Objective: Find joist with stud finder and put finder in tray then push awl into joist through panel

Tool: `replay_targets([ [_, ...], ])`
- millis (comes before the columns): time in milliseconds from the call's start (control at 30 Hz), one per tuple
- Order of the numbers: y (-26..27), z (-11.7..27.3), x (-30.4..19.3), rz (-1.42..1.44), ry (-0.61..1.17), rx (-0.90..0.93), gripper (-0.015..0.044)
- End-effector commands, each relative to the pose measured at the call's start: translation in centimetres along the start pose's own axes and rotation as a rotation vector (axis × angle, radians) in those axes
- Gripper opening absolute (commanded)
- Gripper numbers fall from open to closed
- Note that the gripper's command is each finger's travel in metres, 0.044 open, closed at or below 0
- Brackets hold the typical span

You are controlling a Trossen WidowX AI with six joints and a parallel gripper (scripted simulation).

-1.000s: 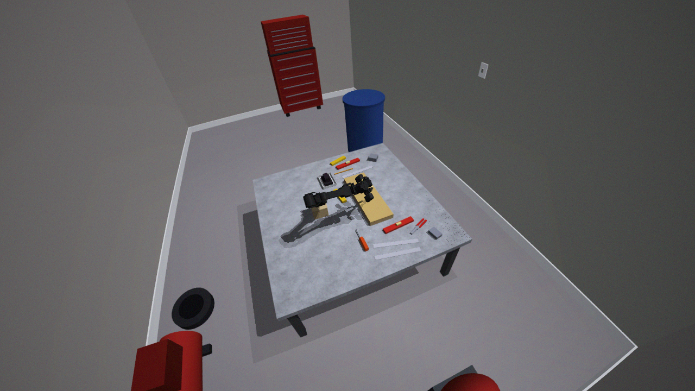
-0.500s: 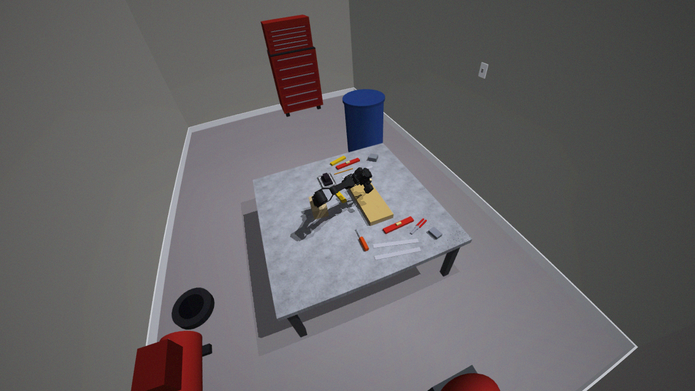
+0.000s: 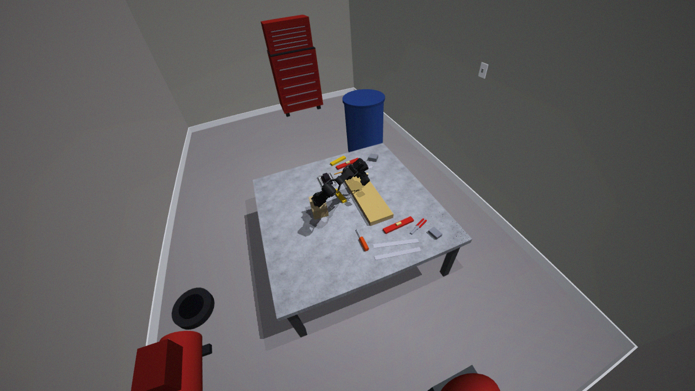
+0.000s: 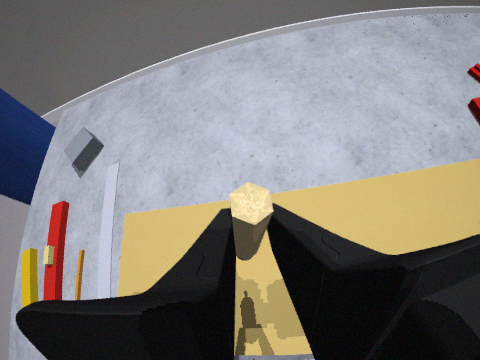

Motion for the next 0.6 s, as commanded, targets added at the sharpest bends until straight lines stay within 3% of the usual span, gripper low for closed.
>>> replay_targets([
  [0,2.3,-0.3,-0.9,0.023,-0.001,-0.029,0.0],
  [567,9.1,-0.9,-5.1,0.135,-0.081,-0.173,0.0],
])
Point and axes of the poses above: the point midway between the two fingers, 35 mm back from their tips, its own z axis back along the fingers, its own y axis across the jaws, x = y × z, the point moved 2 cm from there along z, back along the fingers, and after that the axes turned 14 degrees about -z, right-handed, at the moved point
